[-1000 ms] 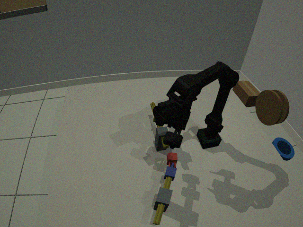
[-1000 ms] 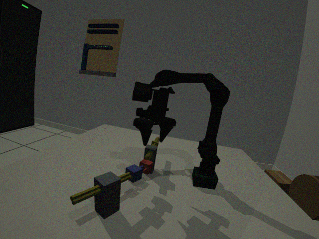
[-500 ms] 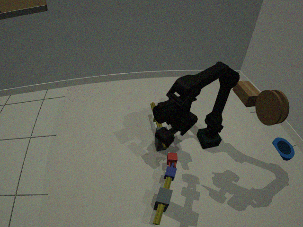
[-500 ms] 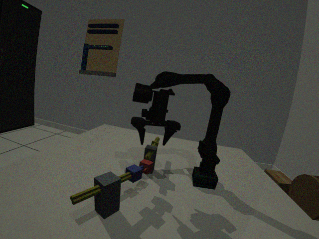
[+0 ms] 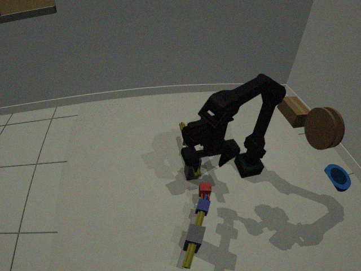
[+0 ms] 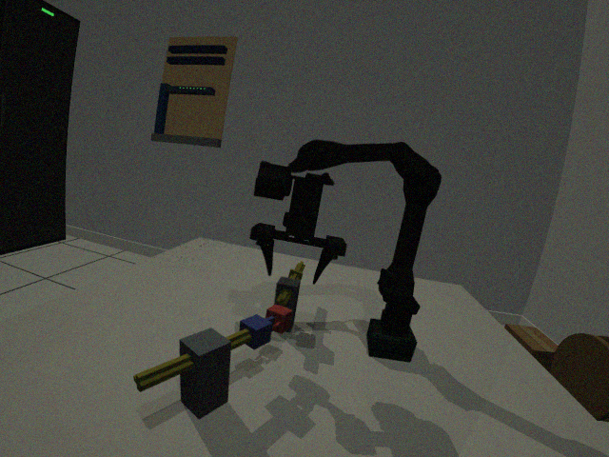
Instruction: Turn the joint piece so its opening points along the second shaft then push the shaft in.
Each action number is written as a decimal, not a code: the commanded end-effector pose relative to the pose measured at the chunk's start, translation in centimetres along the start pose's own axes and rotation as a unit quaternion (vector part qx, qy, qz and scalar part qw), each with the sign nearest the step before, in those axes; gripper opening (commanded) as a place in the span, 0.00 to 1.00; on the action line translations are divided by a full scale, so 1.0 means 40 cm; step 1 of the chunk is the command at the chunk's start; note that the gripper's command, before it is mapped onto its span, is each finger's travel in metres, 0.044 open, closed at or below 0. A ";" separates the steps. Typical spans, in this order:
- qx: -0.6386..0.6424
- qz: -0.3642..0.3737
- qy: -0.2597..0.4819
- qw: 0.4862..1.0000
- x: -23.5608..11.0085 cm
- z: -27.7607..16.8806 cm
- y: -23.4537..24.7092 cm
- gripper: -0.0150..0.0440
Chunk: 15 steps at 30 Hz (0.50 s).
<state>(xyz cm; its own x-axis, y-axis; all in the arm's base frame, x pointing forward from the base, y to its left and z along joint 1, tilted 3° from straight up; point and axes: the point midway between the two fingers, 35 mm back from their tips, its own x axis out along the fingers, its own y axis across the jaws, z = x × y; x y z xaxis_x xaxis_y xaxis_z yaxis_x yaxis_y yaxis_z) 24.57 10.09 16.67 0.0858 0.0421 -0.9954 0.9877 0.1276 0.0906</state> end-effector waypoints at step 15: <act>0.168 0.001 0.010 0.986 0.017 0.000 0.000 1.00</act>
<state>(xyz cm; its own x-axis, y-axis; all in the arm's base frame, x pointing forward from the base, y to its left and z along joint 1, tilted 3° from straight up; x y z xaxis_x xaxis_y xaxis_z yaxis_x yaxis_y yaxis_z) 24.59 10.01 16.22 0.0898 0.0563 -0.9944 0.9775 -0.1964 0.0772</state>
